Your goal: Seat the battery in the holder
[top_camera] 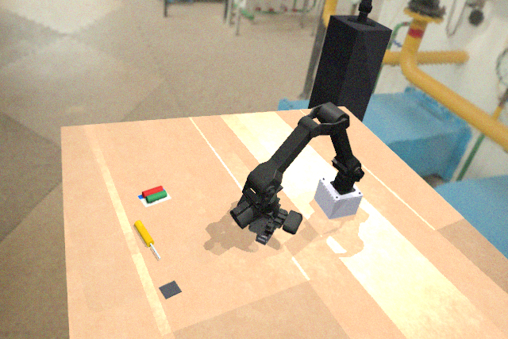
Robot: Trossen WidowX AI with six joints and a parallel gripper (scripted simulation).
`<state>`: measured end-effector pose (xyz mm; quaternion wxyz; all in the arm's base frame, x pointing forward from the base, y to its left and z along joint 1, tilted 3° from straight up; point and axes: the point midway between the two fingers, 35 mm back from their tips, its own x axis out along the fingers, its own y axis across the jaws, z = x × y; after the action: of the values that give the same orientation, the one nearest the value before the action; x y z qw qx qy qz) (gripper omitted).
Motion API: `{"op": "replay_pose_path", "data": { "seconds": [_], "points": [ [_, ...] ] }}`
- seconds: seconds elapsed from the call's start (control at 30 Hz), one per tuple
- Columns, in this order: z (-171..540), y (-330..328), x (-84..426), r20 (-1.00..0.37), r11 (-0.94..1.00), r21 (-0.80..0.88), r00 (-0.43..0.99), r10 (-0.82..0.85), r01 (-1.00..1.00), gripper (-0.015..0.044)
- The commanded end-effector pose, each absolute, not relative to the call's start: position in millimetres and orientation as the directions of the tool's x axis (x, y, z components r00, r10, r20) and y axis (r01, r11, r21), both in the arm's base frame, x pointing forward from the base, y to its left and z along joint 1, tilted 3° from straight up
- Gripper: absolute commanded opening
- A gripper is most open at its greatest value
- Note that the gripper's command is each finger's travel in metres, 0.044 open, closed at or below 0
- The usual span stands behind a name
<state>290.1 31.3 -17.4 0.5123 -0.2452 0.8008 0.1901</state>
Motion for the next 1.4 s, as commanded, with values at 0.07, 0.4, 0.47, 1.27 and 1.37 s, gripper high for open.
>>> {"op": "replay_pose_path", "data": {
  "seconds": [0.07,0.4,0.47,1.27,1.37],
  "points": [
    [-20,32,293,-0.897,0.809,0.047,-0.381,-0.224,-0.586,0.0073],
    [-21,35,297,-0.897,0.81,0.052,-0.384,-0.22,-0.584,0.0073],
    [-21,36,299,-0.897,0.81,0.052,-0.385,-0.219,-0.584,0.0073],
    [-21,45,310,-0.894,0.812,0.058,-0.392,-0.216,-0.581,0.0073],
    [-21,45,311,-0.894,0.812,0.059,-0.393,-0.216,-0.581,0.0073]
  ]
}}
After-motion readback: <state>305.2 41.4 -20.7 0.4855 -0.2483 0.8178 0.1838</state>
